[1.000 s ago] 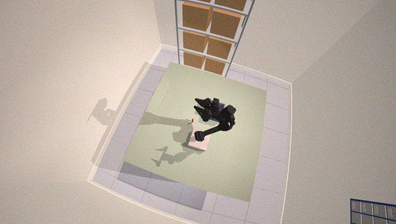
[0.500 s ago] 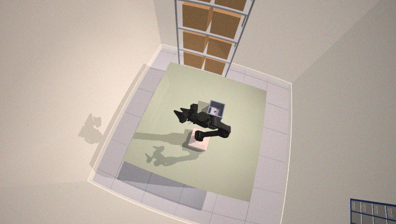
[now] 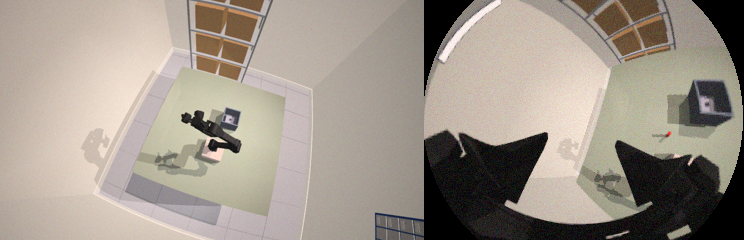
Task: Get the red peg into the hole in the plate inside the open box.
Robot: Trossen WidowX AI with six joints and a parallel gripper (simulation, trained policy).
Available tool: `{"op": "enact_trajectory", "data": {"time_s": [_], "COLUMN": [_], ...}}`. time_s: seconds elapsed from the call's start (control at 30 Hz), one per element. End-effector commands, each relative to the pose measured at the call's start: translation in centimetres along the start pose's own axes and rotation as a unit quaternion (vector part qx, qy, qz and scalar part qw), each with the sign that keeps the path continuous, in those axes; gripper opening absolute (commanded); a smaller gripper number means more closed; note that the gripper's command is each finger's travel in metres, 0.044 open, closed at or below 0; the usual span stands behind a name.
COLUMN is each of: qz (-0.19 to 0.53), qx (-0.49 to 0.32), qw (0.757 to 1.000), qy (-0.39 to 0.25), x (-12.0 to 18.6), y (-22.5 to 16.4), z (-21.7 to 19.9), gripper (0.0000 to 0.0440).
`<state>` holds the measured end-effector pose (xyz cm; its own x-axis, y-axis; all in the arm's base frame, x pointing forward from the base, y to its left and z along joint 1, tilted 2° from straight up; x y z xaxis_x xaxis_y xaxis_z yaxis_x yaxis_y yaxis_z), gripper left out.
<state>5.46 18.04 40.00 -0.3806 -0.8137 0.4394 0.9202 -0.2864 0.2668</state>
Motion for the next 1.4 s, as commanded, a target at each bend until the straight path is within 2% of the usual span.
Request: {"op": "enact_trajectory", "data": {"time_s": [0.0,0.2,0.43,0.9,1.37], "qz": [-0.007,-0.026,-0.052,-0.097,-0.122], "qx": [-0.044,-0.114,-0.194,-0.324,-0.399], "qw": [0.997,0.983,0.953,0.862,0.775], "qy": [-0.059,-0.138,-0.227,-0.376,-0.475], "x": [-2.4,-5.3,-8.0,-11.0,-12.1], "y": [0.0,0.5,1.2,2.6,3.1], "z": [-1.8,-4.5,-7.9,-14.8,-20.5], "gripper": [0.0440,0.0440,0.0440,0.0440,0.0440]}}
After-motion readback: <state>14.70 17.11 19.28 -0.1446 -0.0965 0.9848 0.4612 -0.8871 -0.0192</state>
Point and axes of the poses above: the point midway between the two fingers, 35 mm back from their tips, its own x axis back along the fingers, its own z axis across the jaws, y = z × x, the point moved 3 cm from there along x, back along the fingers, and after that the axes turned 4 degrees about -x, right-handed, at the moved point
